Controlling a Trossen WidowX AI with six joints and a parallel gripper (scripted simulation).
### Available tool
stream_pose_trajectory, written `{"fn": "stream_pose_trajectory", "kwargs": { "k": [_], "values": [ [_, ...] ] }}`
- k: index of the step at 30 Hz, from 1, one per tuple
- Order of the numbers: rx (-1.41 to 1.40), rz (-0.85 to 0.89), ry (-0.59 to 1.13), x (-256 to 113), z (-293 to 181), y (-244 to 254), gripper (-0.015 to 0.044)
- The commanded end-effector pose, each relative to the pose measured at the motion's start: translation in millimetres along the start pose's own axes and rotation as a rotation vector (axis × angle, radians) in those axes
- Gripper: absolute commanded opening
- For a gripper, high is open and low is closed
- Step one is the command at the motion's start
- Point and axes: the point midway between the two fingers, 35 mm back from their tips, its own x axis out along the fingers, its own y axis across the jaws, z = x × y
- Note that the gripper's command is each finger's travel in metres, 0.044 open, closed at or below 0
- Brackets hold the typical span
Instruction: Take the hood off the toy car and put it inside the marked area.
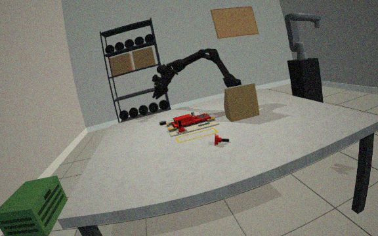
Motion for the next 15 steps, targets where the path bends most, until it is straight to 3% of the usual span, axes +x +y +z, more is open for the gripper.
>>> {"fn": "stream_pose_trajectory", "kwargs": {
  "k": [1,15],
  "values": [
    [0.006,0.042,0.130,10.5,-24.4,37.7,0.0440],
    [-0.141,0.031,0.609,-1.3,-126.4,165.7,0.0440]
  ]
}}
